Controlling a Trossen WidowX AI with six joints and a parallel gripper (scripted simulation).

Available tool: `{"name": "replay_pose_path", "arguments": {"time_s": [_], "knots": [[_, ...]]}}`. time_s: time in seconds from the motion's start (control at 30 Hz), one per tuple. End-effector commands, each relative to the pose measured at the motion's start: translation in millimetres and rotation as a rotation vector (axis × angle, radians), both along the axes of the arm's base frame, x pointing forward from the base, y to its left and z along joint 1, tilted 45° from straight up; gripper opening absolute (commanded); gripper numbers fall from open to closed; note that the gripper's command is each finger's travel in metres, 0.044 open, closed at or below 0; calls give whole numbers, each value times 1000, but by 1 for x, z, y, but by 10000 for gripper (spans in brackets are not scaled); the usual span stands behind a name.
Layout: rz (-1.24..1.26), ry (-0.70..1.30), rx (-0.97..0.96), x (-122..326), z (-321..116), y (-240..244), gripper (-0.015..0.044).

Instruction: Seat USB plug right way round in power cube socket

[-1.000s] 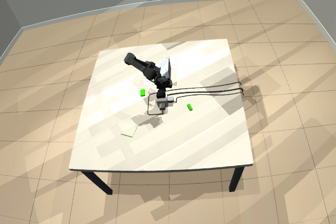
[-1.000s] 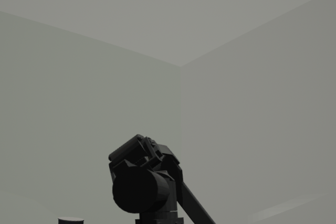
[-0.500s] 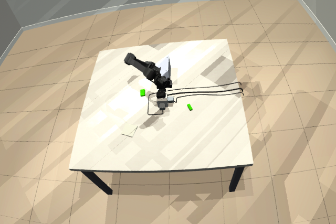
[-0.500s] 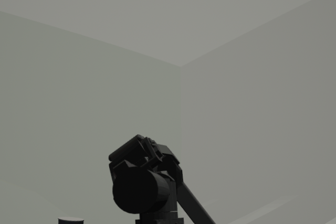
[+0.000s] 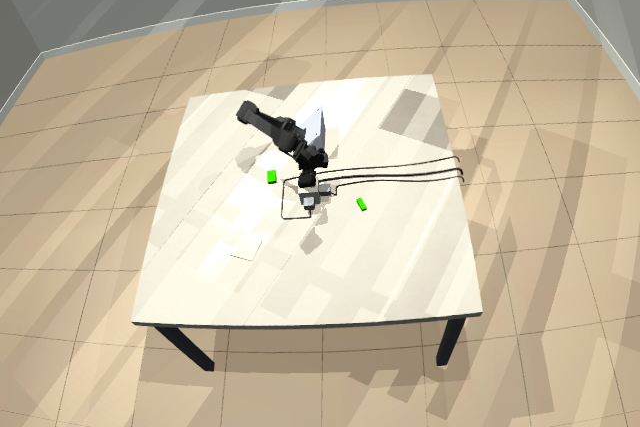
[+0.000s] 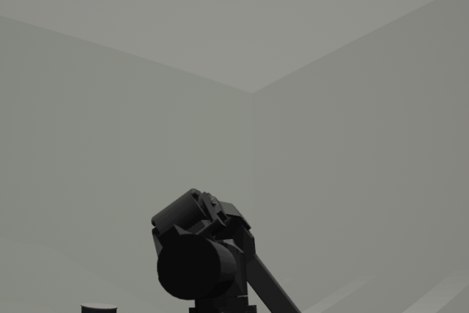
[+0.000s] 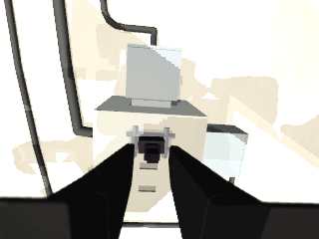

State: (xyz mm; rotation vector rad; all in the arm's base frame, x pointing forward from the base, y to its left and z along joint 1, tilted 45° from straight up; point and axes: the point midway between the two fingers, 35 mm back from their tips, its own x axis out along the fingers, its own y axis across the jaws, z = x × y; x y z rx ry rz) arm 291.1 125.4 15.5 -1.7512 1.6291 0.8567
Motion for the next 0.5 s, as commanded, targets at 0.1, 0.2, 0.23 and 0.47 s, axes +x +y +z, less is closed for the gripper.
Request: {"name": "replay_pose_path", "arguments": {"time_s": [0.1, 0.2, 0.23, 0.47], "knots": [[0, 0, 0, 0, 0, 0, 95], [0, 0, 0, 0, 2, 2, 95], [0, 0, 0, 0, 3, 3, 95], [0, 0, 0, -1, 8, 8, 95]]}}
